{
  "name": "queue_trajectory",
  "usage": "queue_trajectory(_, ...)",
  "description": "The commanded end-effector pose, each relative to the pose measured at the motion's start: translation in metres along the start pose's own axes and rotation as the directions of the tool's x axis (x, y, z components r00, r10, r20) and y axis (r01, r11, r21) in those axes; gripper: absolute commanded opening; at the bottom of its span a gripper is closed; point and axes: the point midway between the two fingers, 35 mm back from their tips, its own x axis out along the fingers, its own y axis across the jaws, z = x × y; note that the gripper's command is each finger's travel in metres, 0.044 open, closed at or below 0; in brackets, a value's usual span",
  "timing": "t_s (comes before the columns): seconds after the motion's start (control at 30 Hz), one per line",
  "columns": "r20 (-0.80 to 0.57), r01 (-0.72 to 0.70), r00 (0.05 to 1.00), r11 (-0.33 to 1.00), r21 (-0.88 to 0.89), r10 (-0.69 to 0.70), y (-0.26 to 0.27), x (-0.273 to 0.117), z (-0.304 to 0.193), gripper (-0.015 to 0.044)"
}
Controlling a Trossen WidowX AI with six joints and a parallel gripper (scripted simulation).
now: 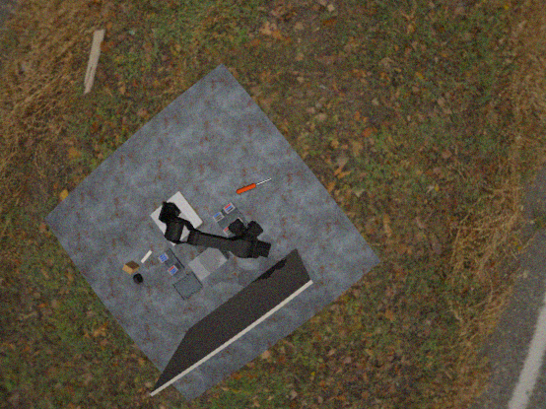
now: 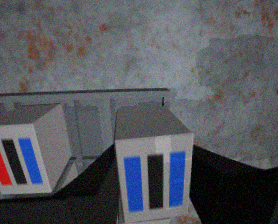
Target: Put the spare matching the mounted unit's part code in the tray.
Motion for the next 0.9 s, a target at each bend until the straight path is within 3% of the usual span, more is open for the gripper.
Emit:
queue_trajectory(0.0,0.008,0.014,1.0,1.0,0.001,-0.014,-0.001,-0.026,0.001,0.0)
queue_trajectory(0.87,0.007,0.015,1.0,1.0,0.002,-0.015,-0.001,-0.116,-0.007,0.0)
